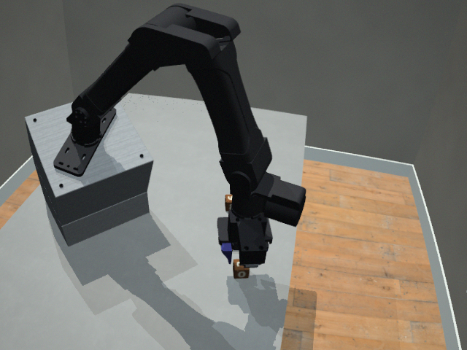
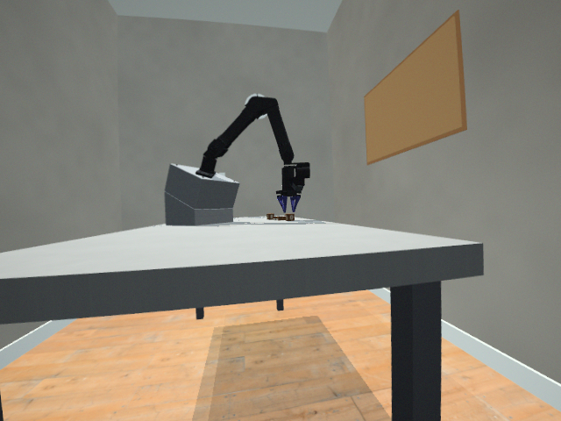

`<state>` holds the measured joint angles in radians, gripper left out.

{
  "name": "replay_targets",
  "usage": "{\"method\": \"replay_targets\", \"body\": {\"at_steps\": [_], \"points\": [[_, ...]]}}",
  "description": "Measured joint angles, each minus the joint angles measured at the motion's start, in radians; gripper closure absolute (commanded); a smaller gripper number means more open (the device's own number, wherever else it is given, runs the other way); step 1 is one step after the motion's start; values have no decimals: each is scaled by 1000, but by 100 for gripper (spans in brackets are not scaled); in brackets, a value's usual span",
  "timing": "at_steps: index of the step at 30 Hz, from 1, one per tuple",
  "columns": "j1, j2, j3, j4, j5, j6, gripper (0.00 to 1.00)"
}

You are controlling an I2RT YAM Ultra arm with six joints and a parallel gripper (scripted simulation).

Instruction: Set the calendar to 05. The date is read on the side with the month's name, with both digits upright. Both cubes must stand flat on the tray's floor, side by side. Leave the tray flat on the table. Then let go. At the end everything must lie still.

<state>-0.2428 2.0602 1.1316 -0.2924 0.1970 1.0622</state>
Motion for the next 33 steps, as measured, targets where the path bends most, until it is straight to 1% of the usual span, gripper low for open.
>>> {"method": "replay_targets", "body": {"at_steps": [33], "points": [[0, 2, 16, -4, 0, 0, 53]]}}
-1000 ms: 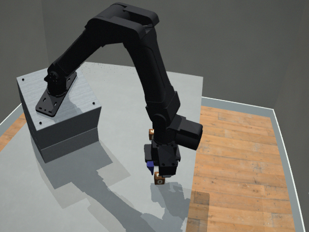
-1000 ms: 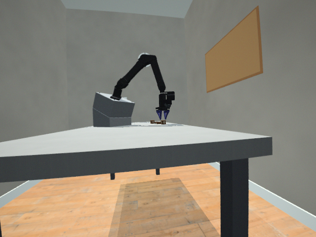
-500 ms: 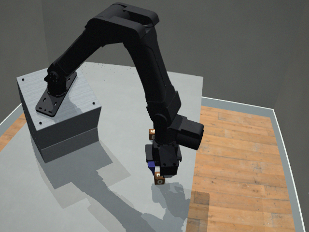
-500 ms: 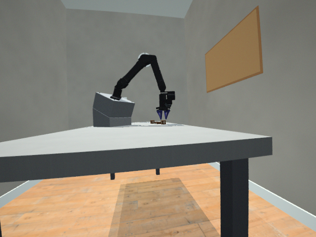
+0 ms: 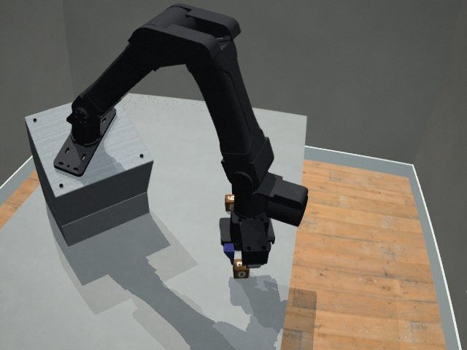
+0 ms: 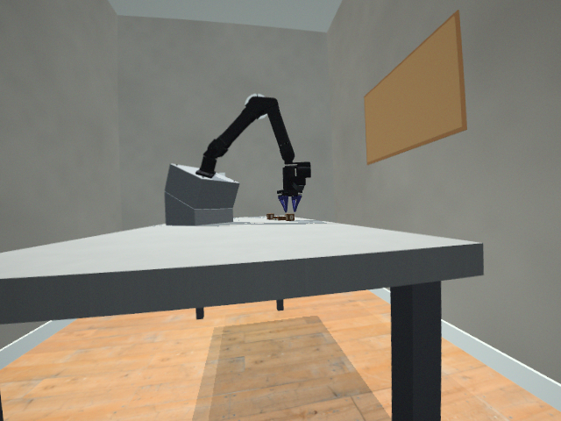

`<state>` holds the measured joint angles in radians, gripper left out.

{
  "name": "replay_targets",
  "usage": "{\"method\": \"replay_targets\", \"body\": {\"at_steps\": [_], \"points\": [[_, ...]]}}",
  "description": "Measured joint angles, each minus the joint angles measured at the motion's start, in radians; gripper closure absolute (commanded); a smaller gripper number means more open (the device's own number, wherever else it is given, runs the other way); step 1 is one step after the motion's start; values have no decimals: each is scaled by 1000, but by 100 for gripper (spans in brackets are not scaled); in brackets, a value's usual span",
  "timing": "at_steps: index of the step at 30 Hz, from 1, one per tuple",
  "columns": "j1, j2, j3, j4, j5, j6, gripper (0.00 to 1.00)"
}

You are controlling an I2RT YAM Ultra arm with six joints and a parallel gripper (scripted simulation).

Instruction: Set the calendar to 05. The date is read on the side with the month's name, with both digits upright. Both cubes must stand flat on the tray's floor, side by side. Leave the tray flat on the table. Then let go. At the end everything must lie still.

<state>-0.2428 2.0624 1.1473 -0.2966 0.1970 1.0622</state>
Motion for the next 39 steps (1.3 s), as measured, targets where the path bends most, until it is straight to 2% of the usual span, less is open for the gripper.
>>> {"method": "replay_targets", "body": {"at_steps": [39], "points": [[0, 0, -14, 7, 0, 0, 53]]}}
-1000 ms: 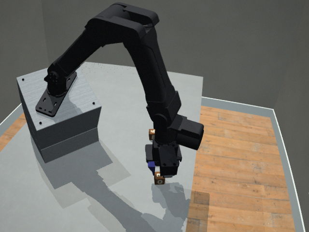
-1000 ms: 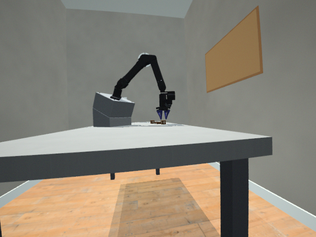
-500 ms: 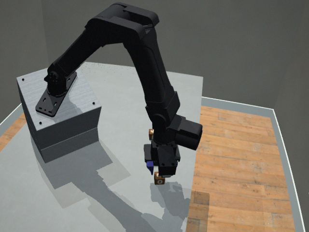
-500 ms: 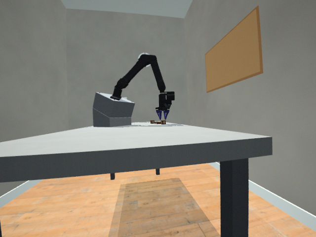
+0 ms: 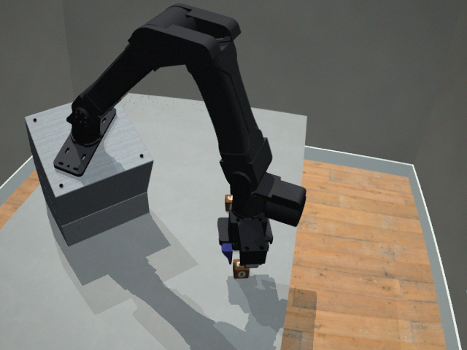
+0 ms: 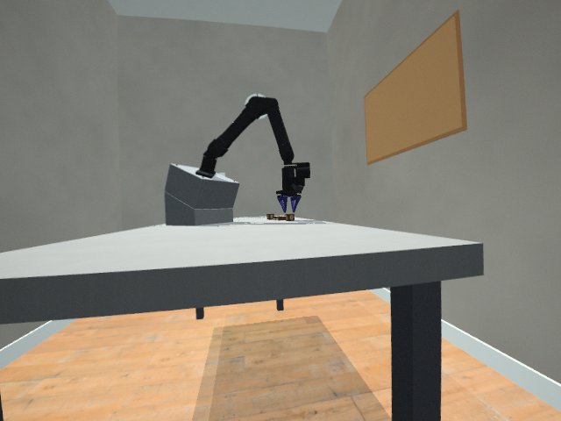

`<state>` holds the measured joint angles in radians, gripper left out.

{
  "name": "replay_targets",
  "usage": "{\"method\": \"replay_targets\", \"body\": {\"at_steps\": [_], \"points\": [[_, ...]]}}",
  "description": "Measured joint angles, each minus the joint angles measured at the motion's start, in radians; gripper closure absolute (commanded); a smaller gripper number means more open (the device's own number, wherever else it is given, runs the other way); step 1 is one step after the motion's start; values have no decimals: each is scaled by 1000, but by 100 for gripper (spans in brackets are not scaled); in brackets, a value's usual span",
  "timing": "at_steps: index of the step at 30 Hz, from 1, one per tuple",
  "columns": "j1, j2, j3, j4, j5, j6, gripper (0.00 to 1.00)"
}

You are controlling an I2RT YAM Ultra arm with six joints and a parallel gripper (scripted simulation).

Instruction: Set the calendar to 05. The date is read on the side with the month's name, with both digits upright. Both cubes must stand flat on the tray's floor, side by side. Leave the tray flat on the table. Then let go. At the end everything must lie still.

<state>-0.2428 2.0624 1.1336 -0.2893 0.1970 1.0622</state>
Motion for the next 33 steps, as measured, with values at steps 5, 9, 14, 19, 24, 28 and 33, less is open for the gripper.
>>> {"method": "replay_targets", "body": {"at_steps": [5, 9, 14, 19, 24, 28, 33], "points": [[0, 0, 0, 0, 0, 0, 53], [0, 0, 0, 0, 0, 0, 53], [0, 0, 0, 0, 0, 0, 53], [0, 0, 0, 0, 0, 0, 53], [0, 0, 0, 0, 0, 0, 53], [-1, 0, 0, 2, 0, 0, 53], [-4, 17, 0, 12, -2, -2, 53]]}}
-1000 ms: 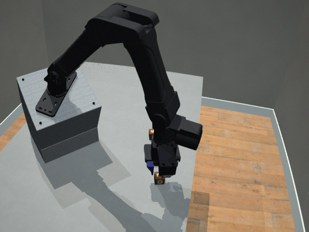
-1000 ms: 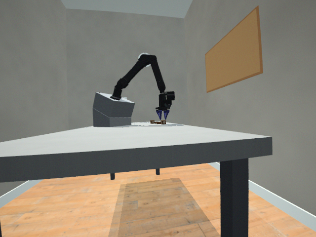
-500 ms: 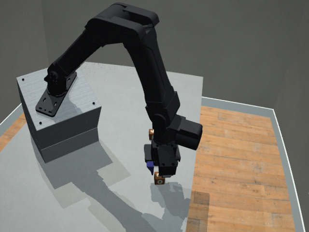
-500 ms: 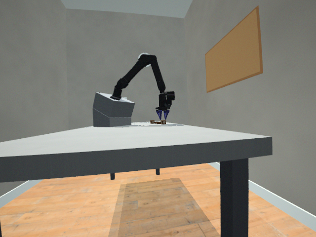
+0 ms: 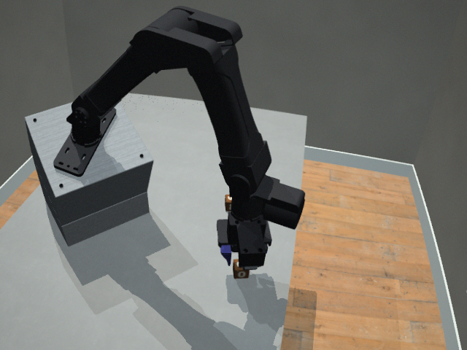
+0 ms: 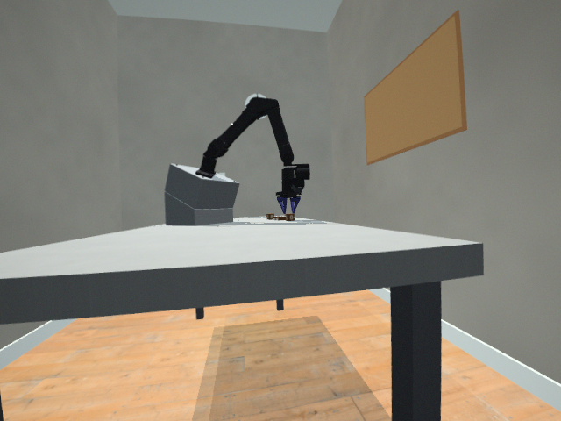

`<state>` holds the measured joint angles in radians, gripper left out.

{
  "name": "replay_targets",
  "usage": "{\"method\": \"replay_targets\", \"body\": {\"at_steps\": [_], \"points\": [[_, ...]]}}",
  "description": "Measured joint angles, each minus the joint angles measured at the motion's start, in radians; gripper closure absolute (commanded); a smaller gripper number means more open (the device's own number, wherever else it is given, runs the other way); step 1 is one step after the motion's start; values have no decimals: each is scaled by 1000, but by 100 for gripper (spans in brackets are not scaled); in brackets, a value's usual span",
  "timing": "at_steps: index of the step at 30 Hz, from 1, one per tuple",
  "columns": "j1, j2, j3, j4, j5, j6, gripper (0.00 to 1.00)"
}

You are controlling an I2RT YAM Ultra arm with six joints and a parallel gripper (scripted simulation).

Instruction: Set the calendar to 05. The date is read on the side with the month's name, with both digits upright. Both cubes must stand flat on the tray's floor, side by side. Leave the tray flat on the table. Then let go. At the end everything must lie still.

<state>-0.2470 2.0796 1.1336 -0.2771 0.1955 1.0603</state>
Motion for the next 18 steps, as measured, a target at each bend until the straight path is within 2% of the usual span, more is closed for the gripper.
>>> {"method": "replay_targets", "body": {"at_steps": [18], "points": [[-11, 75, 15, 54, -4, -11, 53]]}}
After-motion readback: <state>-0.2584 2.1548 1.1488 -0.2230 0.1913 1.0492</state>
